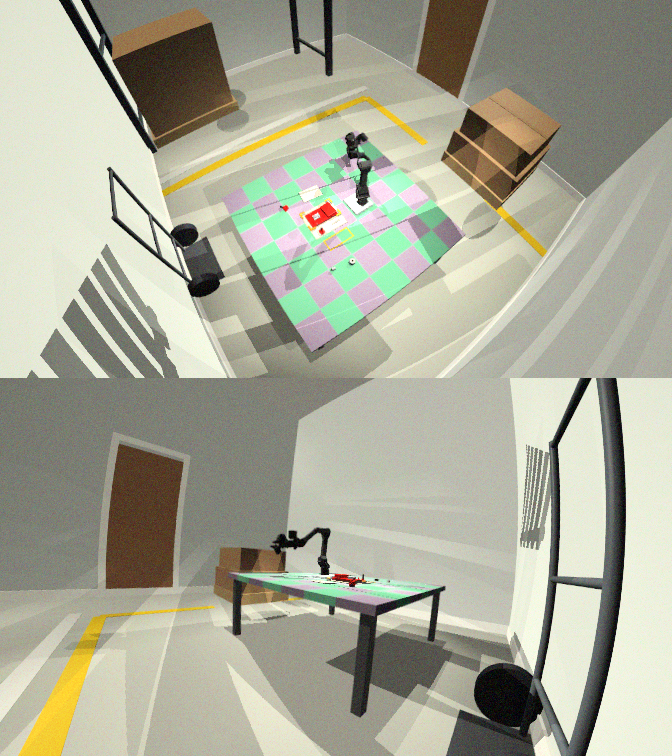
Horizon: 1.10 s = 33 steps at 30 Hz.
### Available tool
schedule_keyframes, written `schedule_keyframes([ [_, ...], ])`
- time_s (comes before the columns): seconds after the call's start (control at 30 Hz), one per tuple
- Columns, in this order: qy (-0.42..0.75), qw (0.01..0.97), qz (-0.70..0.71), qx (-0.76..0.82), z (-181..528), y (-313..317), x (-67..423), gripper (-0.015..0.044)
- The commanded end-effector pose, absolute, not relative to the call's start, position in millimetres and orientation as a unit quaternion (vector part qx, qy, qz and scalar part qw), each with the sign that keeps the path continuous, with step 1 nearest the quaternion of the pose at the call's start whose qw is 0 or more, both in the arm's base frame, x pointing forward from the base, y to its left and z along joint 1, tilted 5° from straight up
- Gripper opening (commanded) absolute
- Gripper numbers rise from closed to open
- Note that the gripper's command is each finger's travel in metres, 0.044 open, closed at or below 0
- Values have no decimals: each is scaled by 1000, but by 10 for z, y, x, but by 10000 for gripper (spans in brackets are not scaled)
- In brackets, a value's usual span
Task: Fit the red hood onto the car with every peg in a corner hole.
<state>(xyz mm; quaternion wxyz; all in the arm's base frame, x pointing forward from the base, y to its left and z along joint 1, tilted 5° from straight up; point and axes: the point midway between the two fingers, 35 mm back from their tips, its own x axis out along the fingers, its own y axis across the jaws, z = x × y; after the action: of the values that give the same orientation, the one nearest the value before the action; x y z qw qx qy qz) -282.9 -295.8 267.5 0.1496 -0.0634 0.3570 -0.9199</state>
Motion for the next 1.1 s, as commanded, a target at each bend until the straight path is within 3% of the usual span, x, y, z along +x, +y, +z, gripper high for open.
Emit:
schedule_keyframes([
  [0.0,356,154,-920,-63,2669,-2978,-2811,247],
  [0.27,297,340,-892,-11,2342,-3702,-1881,440],
  [0.67,244,563,-774,157,1783,-3985,15,440],
  [1.07,293,625,-624,365,1336,-3048,1653,440],
])
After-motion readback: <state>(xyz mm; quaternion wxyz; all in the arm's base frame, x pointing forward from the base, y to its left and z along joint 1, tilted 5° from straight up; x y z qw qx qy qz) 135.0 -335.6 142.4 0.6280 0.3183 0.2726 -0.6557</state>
